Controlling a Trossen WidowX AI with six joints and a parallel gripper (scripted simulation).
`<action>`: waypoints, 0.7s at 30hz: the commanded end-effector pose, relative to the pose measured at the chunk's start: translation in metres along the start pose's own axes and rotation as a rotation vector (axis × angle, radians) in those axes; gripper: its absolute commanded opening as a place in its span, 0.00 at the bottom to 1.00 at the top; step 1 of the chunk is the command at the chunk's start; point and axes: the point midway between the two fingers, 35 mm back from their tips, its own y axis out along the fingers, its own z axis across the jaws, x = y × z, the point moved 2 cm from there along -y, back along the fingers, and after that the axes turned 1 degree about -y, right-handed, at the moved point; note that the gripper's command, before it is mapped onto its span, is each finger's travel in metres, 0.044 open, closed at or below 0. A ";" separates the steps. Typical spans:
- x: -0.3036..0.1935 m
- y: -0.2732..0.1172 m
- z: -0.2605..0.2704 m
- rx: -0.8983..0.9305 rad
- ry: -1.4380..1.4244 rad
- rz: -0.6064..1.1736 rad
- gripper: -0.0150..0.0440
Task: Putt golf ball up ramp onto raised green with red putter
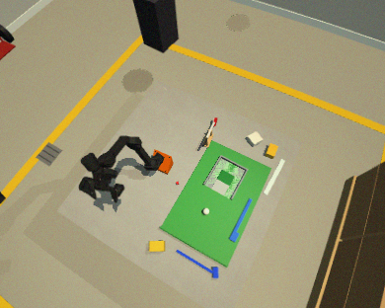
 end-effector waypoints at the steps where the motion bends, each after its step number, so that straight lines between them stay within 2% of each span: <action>1: -0.058 0.022 0.034 0.069 0.202 0.050 1.00; 11: -0.130 0.077 0.145 0.290 0.614 0.108 1.00; 18: -0.130 0.112 0.245 0.510 0.848 0.144 1.00; 21: -0.119 0.121 0.267 0.541 0.916 0.139 1.00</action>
